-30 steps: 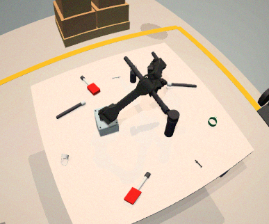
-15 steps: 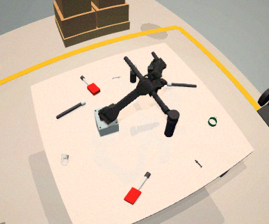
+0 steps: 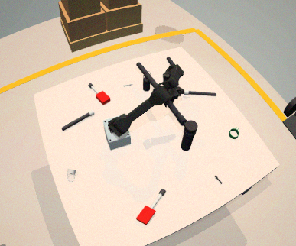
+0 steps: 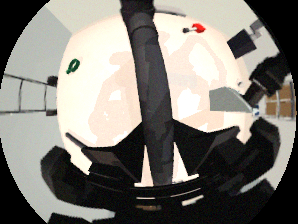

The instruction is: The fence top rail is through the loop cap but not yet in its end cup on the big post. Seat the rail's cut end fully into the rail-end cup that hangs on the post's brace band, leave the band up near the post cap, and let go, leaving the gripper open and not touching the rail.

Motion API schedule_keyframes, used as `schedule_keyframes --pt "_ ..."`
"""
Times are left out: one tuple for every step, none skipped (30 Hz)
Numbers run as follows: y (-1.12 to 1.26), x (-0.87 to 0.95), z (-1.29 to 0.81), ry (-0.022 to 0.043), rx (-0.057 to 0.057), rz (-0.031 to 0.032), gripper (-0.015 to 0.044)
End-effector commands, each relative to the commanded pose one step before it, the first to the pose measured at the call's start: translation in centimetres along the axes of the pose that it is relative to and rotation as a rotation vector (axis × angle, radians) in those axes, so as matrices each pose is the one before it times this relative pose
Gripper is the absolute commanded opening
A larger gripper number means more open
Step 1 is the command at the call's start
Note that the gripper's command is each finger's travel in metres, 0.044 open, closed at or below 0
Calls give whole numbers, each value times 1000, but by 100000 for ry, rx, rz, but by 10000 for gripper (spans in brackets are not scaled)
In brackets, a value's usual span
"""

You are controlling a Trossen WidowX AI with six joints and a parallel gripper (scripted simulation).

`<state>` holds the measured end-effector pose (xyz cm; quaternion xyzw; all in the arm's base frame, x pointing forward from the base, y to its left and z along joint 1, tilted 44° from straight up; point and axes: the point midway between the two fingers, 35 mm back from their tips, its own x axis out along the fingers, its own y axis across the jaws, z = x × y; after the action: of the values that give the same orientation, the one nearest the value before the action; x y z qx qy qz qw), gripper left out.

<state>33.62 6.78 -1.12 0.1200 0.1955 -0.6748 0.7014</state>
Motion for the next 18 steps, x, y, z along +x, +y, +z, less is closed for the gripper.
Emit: schedule_keyframes --pt "60 -195 711 -486 171 790 0" --pt "3 0 61 -2 -1 -1 0" --pt "5 4 65 -3 0 -1 0" --pt "7 8 64 -3 0 0 0" --pt "8 8 63 -3 0 0 0" --pt "8 6 63 -3 0 0 0" --pt "8 3 64 -3 0 0 0" --pt "7 1 64 -3 0 0 0" --pt "5 2 63 -3 0 -1 0" --pt "3 6 60 -3 0 -1 0" --pt "2 10 58 -3 -1 -1 0" --pt "0 12 58 -3 -1 -1 0" --pt "-1 11 59 -3 -1 -1 0" --pt "-2 9 61 -3 -1 -1 0" --pt "-1 6 62 -3 -1 -1 0" --pt "0 6 62 -3 -1 -1 0" --pt "1 9 61 -3 -1 -1 0" --pt "4 13 59 -3 0 0 0"
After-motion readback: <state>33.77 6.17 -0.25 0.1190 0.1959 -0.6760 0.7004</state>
